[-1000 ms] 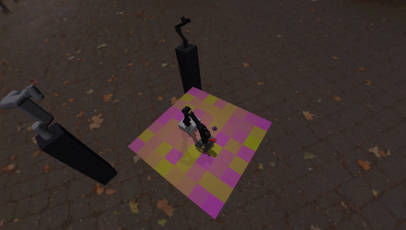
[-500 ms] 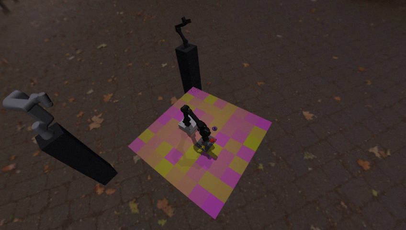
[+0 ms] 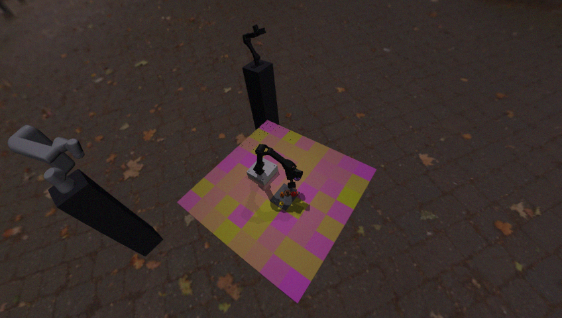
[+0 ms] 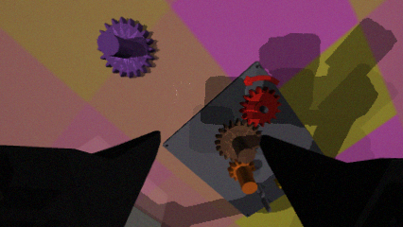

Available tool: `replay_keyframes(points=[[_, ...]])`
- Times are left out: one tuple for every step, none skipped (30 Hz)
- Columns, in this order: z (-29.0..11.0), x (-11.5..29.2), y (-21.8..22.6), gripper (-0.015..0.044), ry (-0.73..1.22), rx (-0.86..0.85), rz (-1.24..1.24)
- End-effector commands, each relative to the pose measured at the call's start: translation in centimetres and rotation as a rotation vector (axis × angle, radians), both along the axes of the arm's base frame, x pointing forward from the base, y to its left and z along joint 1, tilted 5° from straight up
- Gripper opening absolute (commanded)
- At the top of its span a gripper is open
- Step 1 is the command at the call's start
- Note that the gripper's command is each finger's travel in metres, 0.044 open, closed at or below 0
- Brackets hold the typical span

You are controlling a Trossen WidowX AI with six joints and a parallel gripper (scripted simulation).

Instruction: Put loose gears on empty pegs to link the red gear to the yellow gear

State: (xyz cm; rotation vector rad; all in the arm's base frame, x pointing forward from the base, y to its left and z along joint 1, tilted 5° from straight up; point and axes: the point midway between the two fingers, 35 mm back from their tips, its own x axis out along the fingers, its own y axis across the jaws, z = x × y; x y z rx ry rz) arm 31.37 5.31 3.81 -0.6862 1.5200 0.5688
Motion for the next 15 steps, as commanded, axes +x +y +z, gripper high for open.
replay_keyframes(points=[[-0.3,-0.5,7.0,0.0440,-0.018,0.015,-0.217],[-0.4,-0.6,7.9,0.0440,-0.020,0.016,-0.245],[-0.4,-0.8,8.7,0.0440,-0.021,0.017,-0.272],[-0.5,-1.0,9.5,0.0440,-0.022,0.017,-0.299],[-0.5,-1.2,10.4,0.0440,-0.023,0.018,-0.326],[-0.6,-1.4,11.2,0.0440,-0.024,0.018,-0.353],[-0.6,-1.6,11.8,0.0440,-0.025,0.019,-0.372],[-0.7,-1.8,12.0,0.0440,-0.025,0.019,-0.376],[-0.7,-1.8,12.1,0.0440,-0.025,0.019,-0.378],[-0.7,-1.8,12.1,0.0440,-0.025,0.019,-0.378],[-0.7,-1.8,12.1,0.0440,-0.025,0.019,-0.378],[-0.7,-1.8,12.1,0.0440,-0.025,0.019,-0.378],[-0.7,-1.8,12.1,0.0440,-0.025,0.019,-0.378],[-0.7,-1.8,12.1,0.0440,-0.025,0.019,-0.378],[-0.7,-1.8,12.1,0.0440,-0.025,0.019,-0.378]])
